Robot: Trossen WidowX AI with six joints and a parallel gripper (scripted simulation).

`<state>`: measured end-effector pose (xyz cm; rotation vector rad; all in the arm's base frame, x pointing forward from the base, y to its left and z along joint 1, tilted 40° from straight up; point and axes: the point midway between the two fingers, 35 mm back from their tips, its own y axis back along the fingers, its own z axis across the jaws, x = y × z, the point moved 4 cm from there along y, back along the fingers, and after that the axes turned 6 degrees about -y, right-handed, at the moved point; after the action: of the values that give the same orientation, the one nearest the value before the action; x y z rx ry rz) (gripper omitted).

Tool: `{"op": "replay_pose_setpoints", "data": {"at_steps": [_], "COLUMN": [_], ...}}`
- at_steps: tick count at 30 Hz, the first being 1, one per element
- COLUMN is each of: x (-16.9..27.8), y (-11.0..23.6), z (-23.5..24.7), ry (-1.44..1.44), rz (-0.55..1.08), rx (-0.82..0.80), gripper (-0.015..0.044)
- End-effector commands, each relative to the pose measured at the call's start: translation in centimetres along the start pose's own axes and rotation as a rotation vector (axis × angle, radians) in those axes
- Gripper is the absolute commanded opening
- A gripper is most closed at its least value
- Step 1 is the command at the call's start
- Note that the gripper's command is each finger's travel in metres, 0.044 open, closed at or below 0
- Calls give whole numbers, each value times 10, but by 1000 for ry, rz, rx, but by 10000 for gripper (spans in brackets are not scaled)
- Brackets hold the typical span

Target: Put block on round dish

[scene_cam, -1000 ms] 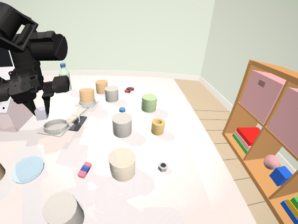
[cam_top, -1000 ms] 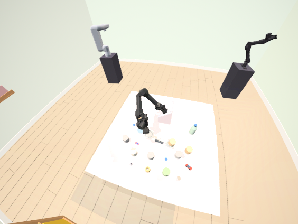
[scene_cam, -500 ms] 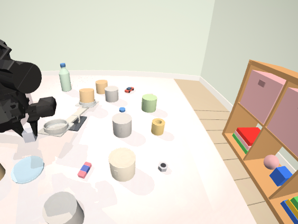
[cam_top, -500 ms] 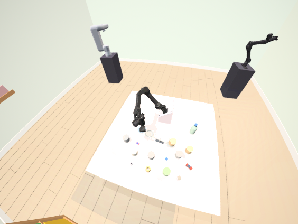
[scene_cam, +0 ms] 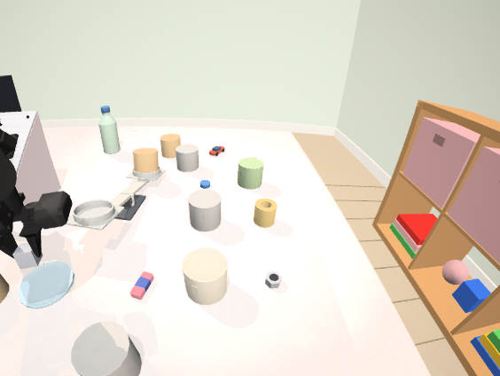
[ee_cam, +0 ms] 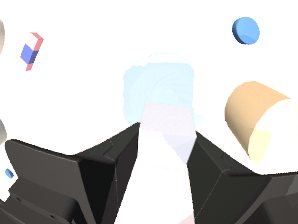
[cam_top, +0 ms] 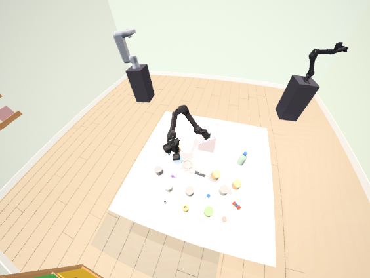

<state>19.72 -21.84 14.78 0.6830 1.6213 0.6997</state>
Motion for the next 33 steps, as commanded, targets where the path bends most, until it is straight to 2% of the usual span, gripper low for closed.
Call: {"op": "replay_pose_setpoints", "data": {"at_steps": [1, 7, 25, 33], "x": [0, 0, 0, 0], "y": [-10, -38, -59, -55], "z": [0, -1, -1, -1], "ry": [6, 6, 7, 6], "rz": [0, -2, -2, 0], "rx": [-4, -4, -3, 1], "gripper": [0, 0, 0, 210]}}
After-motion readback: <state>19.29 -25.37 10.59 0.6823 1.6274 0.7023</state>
